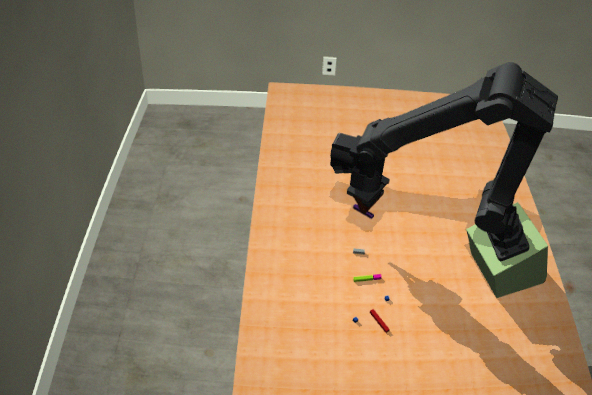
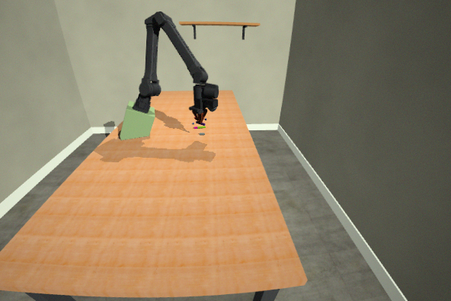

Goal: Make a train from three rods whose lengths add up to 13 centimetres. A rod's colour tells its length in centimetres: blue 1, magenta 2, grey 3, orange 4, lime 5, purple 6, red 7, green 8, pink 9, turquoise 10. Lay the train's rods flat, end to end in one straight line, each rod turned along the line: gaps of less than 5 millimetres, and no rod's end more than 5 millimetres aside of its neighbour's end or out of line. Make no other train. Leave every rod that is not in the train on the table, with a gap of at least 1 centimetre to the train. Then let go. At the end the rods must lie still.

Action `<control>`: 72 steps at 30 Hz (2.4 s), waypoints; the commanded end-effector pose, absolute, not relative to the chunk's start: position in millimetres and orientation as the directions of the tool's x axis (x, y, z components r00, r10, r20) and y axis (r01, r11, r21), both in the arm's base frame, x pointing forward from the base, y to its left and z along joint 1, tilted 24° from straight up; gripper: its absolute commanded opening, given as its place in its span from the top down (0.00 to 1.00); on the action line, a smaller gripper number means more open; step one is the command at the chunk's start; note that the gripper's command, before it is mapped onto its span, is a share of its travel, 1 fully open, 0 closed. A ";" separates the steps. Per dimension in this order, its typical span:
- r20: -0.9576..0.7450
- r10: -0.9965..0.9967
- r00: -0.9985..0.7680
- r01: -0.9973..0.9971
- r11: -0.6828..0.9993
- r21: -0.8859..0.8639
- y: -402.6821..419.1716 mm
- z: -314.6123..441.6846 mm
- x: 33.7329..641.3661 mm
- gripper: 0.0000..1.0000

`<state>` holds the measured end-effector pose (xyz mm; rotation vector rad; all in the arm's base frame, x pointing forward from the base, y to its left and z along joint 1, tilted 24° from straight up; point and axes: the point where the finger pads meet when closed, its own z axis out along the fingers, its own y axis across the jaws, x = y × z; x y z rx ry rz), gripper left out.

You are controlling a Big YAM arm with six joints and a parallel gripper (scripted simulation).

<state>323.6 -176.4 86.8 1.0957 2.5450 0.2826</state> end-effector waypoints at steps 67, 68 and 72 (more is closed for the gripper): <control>-0.413 0.011 -0.910 -0.013 0.998 0.057 -26.9 90.4 406.9 0.96; -0.413 0.011 -0.911 -0.013 0.998 0.057 -26.6 86.2 408.7 0.96; -0.413 0.011 -0.911 -0.013 0.998 0.057 -25.8 73.7 413.9 0.96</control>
